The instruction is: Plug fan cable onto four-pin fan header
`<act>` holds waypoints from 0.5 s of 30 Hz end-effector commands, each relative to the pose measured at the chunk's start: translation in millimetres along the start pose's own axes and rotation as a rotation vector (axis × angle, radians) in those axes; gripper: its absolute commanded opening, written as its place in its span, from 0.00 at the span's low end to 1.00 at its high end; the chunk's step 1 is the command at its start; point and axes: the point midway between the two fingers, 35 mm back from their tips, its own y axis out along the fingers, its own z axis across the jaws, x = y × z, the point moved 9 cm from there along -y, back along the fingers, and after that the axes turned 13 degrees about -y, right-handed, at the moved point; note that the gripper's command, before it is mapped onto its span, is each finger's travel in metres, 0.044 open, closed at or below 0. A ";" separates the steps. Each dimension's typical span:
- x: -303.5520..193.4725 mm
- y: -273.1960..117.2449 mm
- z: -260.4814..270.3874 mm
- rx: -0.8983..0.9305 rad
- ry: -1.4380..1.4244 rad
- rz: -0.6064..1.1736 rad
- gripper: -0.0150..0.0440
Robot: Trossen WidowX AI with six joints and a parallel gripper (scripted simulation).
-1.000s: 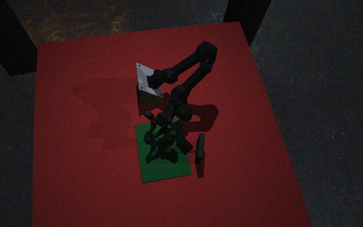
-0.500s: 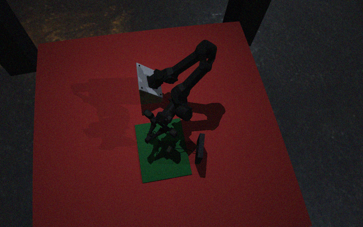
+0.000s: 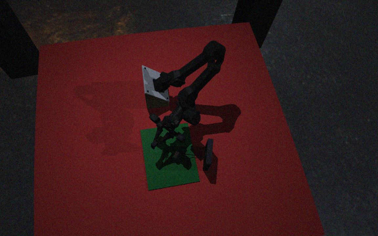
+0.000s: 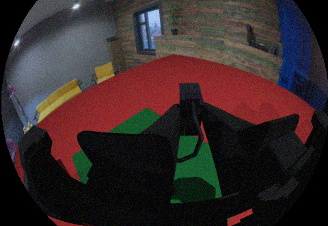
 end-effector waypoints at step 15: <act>-15.1 -1.9 5.0 -0.003 0.003 -0.001 0.25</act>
